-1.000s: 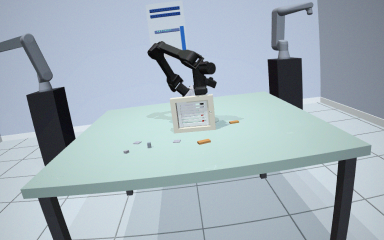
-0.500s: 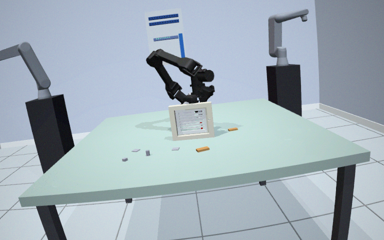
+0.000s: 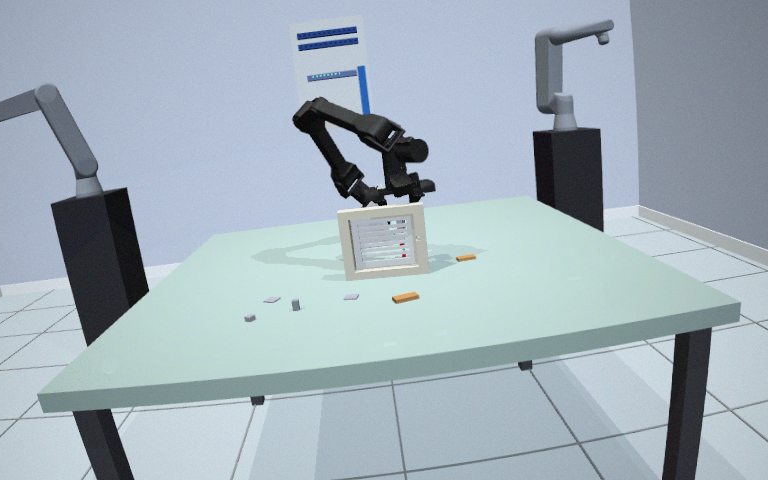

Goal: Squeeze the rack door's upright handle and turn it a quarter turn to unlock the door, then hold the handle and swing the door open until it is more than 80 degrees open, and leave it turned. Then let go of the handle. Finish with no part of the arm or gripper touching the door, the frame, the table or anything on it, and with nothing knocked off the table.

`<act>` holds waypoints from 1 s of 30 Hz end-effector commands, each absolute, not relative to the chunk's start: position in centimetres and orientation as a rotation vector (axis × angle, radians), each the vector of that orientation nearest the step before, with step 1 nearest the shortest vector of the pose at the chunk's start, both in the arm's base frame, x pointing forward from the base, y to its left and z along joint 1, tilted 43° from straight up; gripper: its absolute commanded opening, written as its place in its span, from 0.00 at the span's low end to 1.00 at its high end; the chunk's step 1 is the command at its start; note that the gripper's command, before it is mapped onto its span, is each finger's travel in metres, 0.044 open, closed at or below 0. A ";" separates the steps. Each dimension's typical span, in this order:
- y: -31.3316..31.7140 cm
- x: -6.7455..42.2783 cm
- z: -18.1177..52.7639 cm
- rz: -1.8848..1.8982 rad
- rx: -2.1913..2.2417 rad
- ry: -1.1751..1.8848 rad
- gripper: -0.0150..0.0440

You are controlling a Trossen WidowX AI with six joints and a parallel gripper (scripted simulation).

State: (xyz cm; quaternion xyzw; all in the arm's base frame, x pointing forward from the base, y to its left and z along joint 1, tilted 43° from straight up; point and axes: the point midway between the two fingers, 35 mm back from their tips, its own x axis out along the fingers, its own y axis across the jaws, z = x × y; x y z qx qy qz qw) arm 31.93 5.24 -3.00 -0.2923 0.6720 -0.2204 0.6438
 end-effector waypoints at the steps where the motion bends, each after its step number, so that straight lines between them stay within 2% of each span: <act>1: 5.2 31.9 -3.0 -0.718 -0.433 1.417 0.74; 30: 5.2 31.9 -3.0 -1.497 0.690 0.604 0.74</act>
